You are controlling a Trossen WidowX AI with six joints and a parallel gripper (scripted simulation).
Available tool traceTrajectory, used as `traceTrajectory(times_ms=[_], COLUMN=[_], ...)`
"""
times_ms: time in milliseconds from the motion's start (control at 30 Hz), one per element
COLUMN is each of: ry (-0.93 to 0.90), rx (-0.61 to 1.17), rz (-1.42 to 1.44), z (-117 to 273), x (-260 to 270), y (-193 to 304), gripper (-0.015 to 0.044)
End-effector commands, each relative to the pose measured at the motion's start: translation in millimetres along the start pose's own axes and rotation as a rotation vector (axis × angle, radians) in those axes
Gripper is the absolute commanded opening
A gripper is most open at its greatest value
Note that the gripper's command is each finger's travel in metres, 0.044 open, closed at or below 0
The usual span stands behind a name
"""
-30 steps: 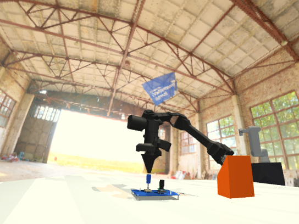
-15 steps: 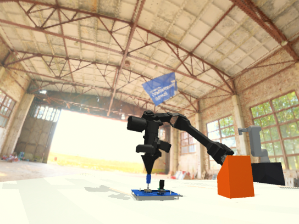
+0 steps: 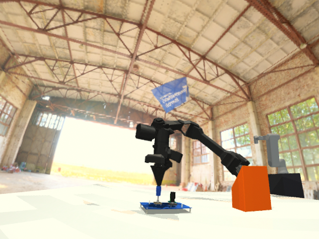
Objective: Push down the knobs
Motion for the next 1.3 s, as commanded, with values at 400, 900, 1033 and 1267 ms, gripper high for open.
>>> traceTrajectory(times_ms=[400, 900, 1033, 1267], ry=[-0.003, -0.003, -0.003, -0.003], rx=[0.005, 0.006, 0.006, 0.006], rz=[0.002, 0.002, 0.002, 0.002], z=[-5, -9, -10, -14], x=[0, 0, 0, 0], y=[1, 1, 1, 1], gripper=[0.0000, 0.0000, 0.0000, 0.0000])
Point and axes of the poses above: the point midway between the two fingers, 35 mm back from their tips, its own z axis back along the fingers, its own x axis across the jaws, y = z × x, the point moved 3 cm from there along z, back along the fingers, and after that the axes turned 9 degrees about -z, right-handed, at the moved point
